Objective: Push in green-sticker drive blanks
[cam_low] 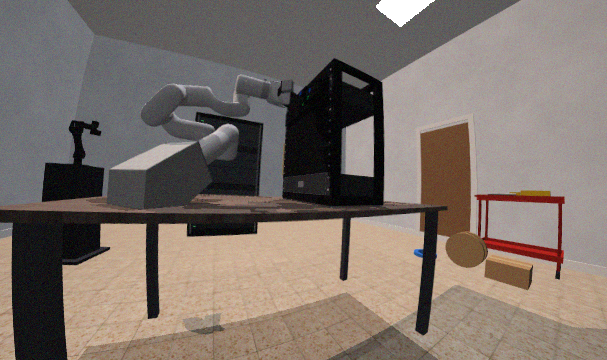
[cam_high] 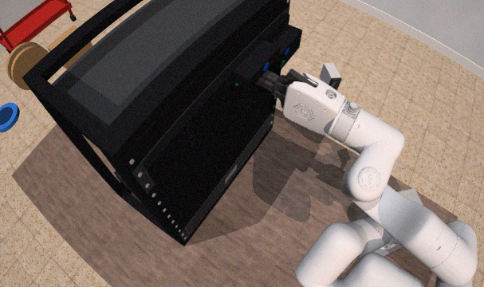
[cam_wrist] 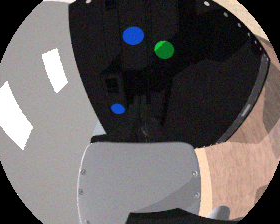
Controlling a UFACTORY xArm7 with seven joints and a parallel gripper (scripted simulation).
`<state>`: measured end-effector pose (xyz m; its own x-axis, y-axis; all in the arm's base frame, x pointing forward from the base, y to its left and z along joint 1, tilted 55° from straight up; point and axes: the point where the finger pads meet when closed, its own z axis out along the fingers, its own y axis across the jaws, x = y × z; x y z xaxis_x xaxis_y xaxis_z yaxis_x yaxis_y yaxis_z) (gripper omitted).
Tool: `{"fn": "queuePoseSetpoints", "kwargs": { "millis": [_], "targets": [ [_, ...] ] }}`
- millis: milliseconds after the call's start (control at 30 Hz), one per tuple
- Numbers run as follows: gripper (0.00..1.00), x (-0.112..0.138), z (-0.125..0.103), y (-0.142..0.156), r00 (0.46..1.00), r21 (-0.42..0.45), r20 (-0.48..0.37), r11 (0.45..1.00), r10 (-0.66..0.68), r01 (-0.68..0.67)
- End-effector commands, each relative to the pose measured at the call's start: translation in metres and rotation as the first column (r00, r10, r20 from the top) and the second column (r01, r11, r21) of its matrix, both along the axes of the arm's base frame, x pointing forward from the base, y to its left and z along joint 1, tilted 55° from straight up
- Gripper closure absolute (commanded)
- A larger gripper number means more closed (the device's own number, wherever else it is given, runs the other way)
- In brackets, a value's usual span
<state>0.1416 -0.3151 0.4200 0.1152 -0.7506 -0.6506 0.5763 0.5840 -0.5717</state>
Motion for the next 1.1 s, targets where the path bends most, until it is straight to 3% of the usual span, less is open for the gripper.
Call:
{"fn": "queuePoseSetpoints", "kwargs": {
  "millis": [0,400,767,1067],
  "targets": [
    [1.0,-0.014,-0.008,0.005,1.0,-0.004,-0.003,1.0,0.004,-0.004],
    [1.0,-0.059,-0.036,0.022,1.0,-0.004,-0.003,1.0,0.004,-0.004],
    [1.0,-0.06,-0.039,0.021,1.0,-0.004,-0.003,1.0,0.004,-0.004],
    [1.0,-0.054,-0.06,0.006,1.0,-0.004,-0.003,1.0,0.004,-0.004]
  ]
}}
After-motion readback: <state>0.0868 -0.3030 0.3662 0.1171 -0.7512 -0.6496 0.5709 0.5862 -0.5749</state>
